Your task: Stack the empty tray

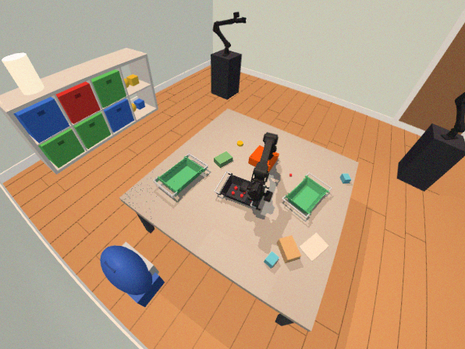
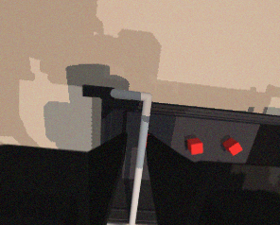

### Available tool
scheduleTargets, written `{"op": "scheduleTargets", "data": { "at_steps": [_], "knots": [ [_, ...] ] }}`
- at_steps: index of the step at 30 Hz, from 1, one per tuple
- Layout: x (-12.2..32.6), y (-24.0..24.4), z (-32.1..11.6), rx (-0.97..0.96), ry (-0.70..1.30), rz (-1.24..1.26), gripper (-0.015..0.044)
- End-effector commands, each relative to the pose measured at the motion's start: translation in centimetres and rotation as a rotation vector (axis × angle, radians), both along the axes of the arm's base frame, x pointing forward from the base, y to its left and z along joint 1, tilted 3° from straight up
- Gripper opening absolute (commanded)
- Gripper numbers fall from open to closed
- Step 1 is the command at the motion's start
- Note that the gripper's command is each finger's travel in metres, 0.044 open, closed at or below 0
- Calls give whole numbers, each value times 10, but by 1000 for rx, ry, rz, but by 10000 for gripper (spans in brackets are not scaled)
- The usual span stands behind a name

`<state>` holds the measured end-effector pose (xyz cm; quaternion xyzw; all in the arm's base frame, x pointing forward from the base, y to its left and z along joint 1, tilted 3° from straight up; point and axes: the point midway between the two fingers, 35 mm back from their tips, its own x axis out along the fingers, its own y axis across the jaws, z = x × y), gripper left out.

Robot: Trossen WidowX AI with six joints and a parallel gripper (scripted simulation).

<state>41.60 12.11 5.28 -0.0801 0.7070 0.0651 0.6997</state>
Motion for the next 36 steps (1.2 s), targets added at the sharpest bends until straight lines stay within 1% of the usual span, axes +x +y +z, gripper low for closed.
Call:
{"op": "scheduleTargets", "data": {
  "at_steps": [1,9,11,14,18,20,21,23,33,36],
  "knots": [
    [0,0,0,1,-2,0,81],
    [0,0,0,1,-2,0,81],
    [1,0,6,1,-2,0,81],
    [3,1,26,1,-2,0,81],
    [0,1,72,0,0,0,81],
    [-3,1,88,0,0,0,81],
    [1,-1,53,-5,16,-19,81],
    [4,-14,51,-8,11,-177,81],
    [18,-115,36,-21,-30,-1389,81],
    [17,-134,33,-22,-37,-1614,81]
  ]
}}
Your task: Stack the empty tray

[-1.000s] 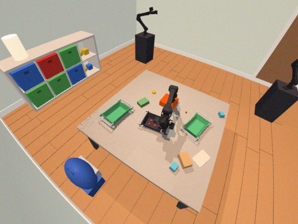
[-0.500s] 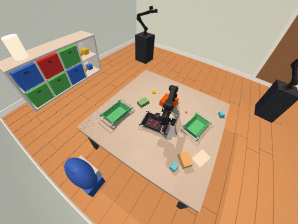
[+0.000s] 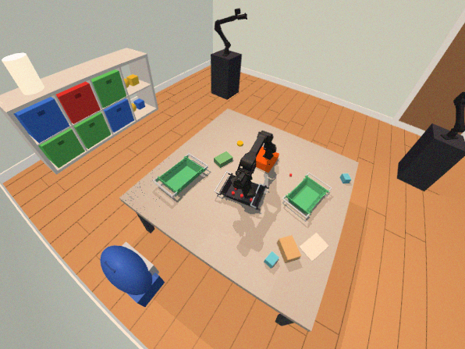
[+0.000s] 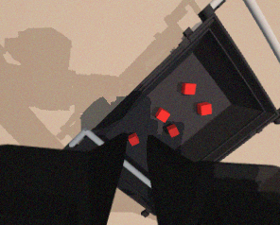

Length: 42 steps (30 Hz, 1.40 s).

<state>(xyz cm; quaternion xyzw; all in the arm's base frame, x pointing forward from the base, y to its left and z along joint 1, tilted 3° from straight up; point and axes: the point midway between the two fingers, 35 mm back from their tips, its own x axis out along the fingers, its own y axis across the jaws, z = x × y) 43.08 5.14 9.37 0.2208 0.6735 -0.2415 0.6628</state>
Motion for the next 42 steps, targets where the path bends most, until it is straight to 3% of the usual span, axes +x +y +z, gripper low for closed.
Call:
{"op": "scheduleTargets", "data": {
  "at_steps": [1,24,42],
  "knots": [
    [2,-70,-8,-21,-31,-805,81],
    [-23,-189,-26,-43,-78,-2262,81],
    [-23,-190,-28,-43,-79,-2271,81]
  ]
}}
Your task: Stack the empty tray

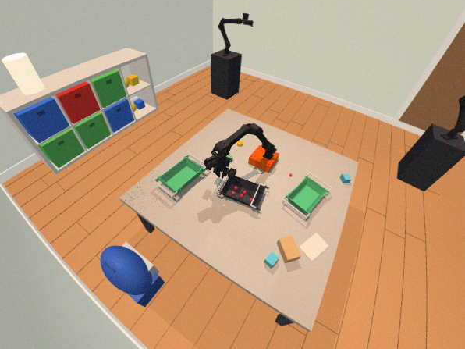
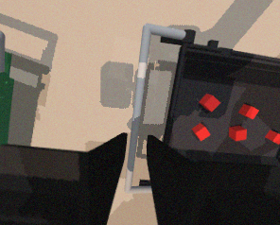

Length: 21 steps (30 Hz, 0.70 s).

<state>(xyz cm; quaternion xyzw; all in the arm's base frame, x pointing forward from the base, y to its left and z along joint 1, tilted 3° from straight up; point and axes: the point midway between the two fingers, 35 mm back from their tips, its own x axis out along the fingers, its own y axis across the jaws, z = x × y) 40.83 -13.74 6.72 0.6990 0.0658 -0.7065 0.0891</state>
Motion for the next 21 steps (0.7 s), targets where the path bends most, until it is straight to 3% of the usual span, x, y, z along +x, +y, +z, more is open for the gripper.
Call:
{"op": "scheduleTargets", "data": {
  "at_steps": [1,14,21],
  "knots": [
    [0,-2,-4,-5,-1,-16,81],
    [-1,-4,-57,-5,-1,-16,81],
    [-1,1,-52,-4,-1,-16,81]
  ]
}}
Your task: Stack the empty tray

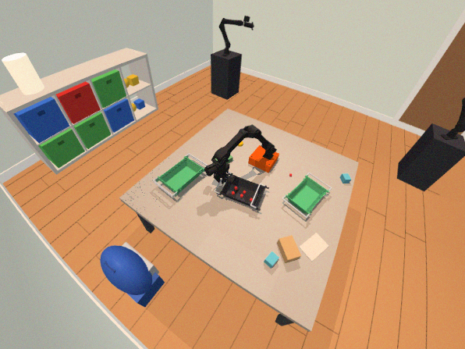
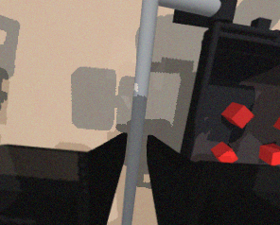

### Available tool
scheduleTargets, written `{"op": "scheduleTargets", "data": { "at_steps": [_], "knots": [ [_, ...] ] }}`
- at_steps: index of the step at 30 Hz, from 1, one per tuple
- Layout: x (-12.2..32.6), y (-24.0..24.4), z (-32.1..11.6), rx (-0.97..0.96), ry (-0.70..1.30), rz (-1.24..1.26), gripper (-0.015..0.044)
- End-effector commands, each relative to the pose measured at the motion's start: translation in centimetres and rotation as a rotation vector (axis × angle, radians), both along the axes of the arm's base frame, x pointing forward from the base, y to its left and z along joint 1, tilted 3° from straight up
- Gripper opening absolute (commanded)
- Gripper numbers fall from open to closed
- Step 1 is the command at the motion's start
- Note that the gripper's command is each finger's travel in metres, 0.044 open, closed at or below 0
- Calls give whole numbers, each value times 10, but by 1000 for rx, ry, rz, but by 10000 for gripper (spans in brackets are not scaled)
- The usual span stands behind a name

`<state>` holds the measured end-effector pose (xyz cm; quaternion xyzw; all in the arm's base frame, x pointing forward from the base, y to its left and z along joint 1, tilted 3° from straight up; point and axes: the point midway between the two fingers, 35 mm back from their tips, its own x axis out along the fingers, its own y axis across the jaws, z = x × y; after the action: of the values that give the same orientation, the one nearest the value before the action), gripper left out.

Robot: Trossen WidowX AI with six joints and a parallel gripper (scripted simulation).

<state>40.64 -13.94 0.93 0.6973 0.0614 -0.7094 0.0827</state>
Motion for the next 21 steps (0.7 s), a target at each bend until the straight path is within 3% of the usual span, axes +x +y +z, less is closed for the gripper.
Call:
{"op": "scheduleTargets", "data": {
  "at_steps": [1,10,21],
  "knots": [
    [0,5,11,-6,-7,-1,81],
    [-5,30,31,-4,-7,-1,81],
    [-11,62,22,-2,-6,-1,81]
  ]
}}
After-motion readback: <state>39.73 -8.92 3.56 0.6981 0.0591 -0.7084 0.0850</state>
